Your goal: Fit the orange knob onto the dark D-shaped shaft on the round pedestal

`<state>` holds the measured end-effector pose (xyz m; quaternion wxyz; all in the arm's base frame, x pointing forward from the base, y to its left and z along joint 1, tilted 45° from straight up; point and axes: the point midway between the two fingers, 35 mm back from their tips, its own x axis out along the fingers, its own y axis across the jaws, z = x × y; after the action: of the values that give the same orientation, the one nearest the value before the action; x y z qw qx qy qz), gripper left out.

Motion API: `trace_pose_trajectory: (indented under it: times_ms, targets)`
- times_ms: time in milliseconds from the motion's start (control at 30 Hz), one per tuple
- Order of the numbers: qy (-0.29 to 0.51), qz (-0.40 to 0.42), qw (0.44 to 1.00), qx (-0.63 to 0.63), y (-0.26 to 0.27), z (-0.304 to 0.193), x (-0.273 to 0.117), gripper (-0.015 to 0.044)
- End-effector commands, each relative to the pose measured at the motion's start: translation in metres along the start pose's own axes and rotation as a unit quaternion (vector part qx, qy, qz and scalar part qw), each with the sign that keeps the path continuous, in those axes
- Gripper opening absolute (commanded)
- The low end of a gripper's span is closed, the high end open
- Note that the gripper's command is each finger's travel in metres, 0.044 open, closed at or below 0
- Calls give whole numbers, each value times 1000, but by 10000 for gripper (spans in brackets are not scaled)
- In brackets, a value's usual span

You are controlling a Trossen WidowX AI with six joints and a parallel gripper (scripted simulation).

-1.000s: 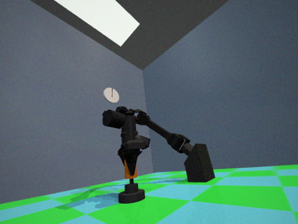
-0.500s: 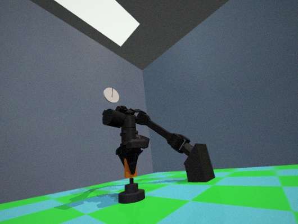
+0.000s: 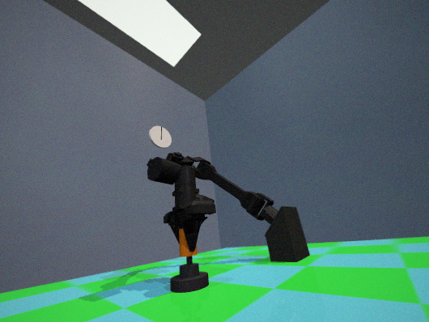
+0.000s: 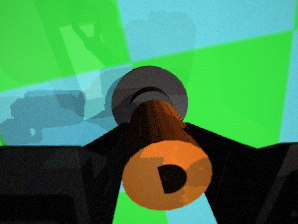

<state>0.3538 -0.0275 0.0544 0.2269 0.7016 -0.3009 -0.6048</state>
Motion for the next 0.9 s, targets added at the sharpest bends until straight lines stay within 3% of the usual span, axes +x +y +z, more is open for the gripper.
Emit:
trace_pose_trajectory:
  times_ms: [0,667,867]
  targets:
    - [1,1,1000,-3,0,1,1,0]
    - [1,1,1000,-3,1,-1,-3,0]
    - [1,1,996,-87,1,-2,-3,0]
